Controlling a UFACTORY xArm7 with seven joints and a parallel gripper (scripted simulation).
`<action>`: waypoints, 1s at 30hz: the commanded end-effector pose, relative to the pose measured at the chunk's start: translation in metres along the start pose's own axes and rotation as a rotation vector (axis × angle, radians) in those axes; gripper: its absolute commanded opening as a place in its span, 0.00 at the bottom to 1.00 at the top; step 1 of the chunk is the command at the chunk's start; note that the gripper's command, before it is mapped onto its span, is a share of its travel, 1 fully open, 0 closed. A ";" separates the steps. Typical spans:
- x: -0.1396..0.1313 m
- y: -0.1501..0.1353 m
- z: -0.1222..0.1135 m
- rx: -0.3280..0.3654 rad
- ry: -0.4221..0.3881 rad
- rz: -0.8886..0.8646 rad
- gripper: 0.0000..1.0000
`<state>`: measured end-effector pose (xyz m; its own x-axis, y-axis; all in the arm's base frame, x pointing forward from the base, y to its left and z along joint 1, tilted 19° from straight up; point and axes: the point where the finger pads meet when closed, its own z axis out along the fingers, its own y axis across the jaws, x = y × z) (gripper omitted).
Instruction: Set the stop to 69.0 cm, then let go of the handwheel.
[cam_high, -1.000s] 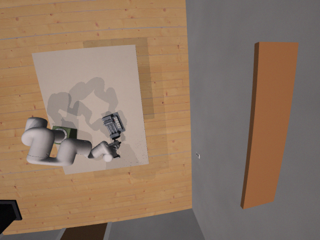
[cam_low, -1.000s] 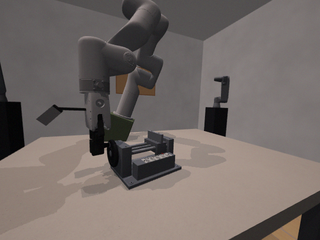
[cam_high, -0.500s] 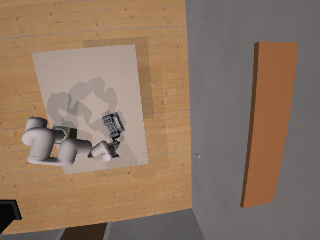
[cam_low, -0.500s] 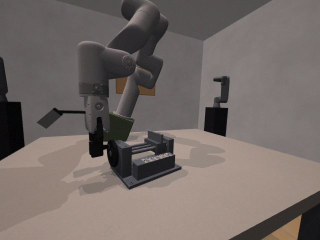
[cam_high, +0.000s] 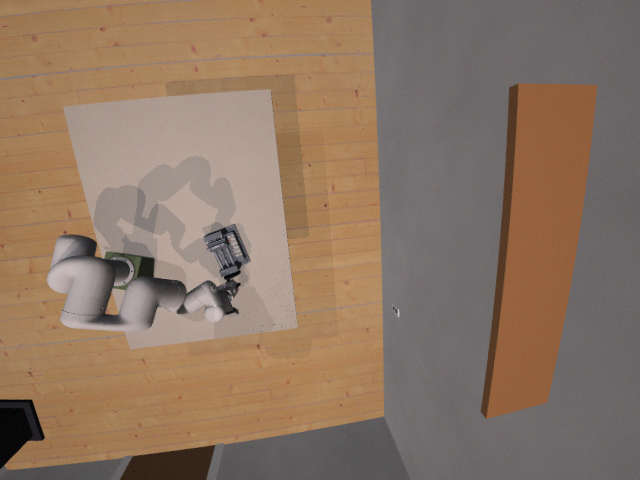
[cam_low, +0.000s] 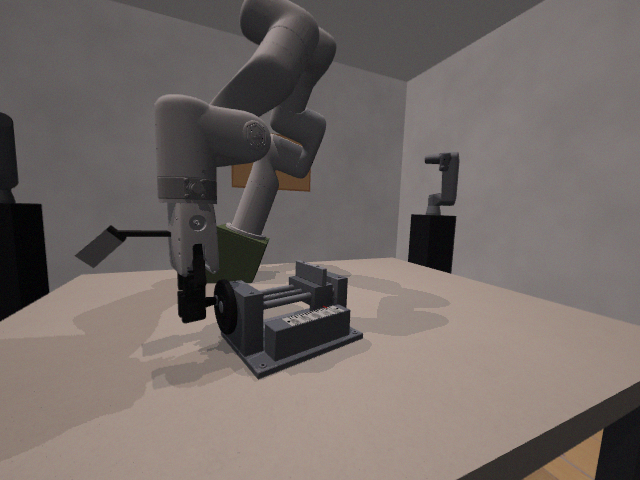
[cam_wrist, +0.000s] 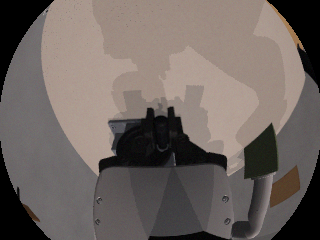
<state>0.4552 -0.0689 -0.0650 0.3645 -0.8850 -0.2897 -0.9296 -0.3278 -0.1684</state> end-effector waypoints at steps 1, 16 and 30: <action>0.001 0.000 0.004 0.002 0.003 0.001 0.06; 0.001 -0.005 0.016 0.002 0.003 0.001 0.06; 0.001 -0.015 0.025 0.002 0.003 0.001 0.06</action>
<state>0.4664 -0.0575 -0.0858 0.3636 -0.8852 -0.2903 -0.9301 -0.3273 -0.1669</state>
